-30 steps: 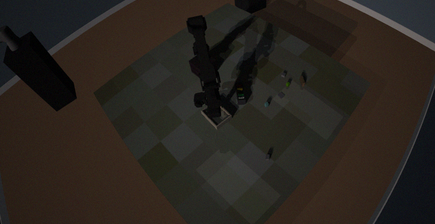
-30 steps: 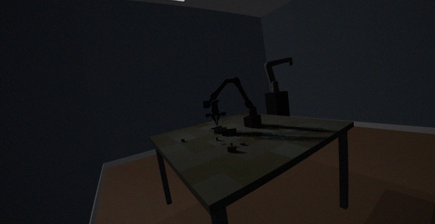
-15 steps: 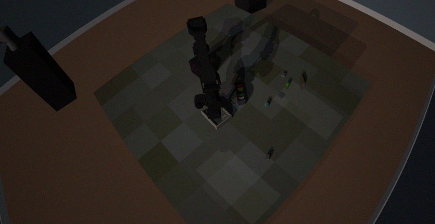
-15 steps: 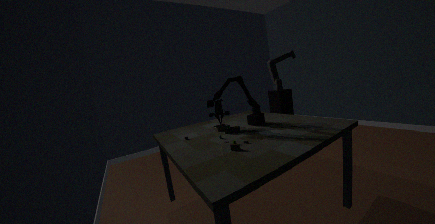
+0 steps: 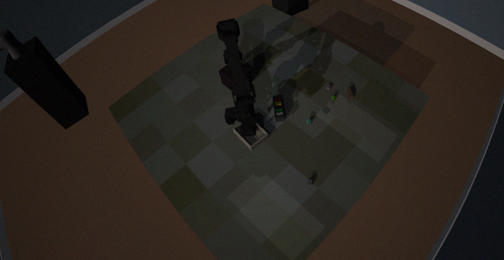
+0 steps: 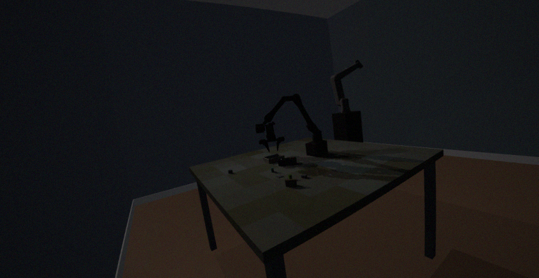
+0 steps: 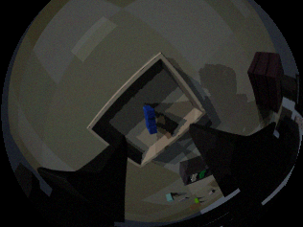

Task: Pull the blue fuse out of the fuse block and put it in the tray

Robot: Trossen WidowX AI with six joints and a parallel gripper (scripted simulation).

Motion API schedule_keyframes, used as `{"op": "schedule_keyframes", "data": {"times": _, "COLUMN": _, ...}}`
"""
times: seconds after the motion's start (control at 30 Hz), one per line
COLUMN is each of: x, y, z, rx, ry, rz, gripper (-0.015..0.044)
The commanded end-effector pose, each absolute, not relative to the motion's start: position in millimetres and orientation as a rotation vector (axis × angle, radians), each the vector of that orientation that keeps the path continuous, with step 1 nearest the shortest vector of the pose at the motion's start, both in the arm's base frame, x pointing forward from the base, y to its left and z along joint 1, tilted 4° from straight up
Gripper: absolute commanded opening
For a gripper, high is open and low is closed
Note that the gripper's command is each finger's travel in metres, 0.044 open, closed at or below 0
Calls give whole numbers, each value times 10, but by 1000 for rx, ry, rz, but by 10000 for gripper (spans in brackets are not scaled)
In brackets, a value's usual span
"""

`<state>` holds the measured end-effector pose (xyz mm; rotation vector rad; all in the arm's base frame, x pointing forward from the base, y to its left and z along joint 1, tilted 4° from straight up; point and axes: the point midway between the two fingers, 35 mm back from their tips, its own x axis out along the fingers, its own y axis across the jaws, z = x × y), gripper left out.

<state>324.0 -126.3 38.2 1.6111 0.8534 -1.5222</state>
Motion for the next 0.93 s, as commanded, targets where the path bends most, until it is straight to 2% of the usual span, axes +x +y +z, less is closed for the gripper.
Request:
{"op": "schedule_keyframes", "data": {"times": 0.0, "x": 3252, "y": -1262, "z": 659, "rx": 1619, "ry": 842, "rz": -1497, "gripper": 330}}
{"op": "schedule_keyframes", "data": {"times": 0.9, "x": 3249, "y": -1269, "z": 621, "rx": 1617, "ry": 839, "rz": -1508, "gripper": 330}}
